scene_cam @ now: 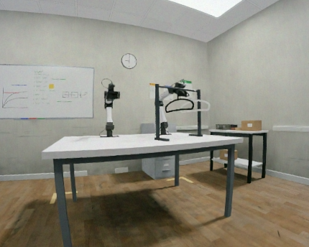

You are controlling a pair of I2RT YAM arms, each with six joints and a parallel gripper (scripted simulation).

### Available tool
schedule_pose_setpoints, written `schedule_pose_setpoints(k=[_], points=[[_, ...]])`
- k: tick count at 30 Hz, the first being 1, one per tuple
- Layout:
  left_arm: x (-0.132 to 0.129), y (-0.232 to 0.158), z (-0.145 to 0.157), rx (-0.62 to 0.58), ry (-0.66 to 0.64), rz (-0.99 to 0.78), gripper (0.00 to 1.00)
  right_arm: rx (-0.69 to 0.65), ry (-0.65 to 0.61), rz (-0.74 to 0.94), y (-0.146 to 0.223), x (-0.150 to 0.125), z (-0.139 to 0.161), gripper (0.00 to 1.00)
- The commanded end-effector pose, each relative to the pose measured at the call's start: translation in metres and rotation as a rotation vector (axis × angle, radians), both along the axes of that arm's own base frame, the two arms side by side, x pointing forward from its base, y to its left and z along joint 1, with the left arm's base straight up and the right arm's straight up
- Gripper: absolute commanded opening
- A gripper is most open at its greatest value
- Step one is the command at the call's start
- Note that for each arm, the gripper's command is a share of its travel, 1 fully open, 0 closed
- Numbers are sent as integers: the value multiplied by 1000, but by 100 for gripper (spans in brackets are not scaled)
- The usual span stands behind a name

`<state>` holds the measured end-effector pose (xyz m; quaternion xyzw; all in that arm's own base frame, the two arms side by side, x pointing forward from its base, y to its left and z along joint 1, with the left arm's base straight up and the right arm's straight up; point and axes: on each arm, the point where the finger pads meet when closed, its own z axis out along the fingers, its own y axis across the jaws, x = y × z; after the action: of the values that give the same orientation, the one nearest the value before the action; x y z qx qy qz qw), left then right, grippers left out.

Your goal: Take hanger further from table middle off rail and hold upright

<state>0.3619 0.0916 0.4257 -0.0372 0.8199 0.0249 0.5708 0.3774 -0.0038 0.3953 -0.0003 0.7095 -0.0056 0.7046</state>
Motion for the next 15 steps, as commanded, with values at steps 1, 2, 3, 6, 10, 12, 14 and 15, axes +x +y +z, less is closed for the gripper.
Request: schedule_pose_setpoints(k=[1,2,3,6,10,12,14,15], points=[[4,0,2,10,1,-2,54,-1,-18,-1,0,-2,7,100],[7,0,5,14,-15,-2,54,-1,-18,-1,0,-2,7,100],[9,0,2,10,-10,-1,54,-1,-18,-1,0,-2,7,100],[16,1,-6,0,1,1,54,-1,-18,-1,0,-2,7,100],[23,2,-7,-1,-3,2,54,-1,-18,-1,0,-2,7,100],[27,2,-9,-1,-2,2,54,-1,-18,-1,0,-2,7,100],[31,2,-11,-2,0,2,54,-1,-18,-1,0,-2,7,100],[33,2,-12,-2,0,2,54,-1,-18,-1,0,-2,7,100]])
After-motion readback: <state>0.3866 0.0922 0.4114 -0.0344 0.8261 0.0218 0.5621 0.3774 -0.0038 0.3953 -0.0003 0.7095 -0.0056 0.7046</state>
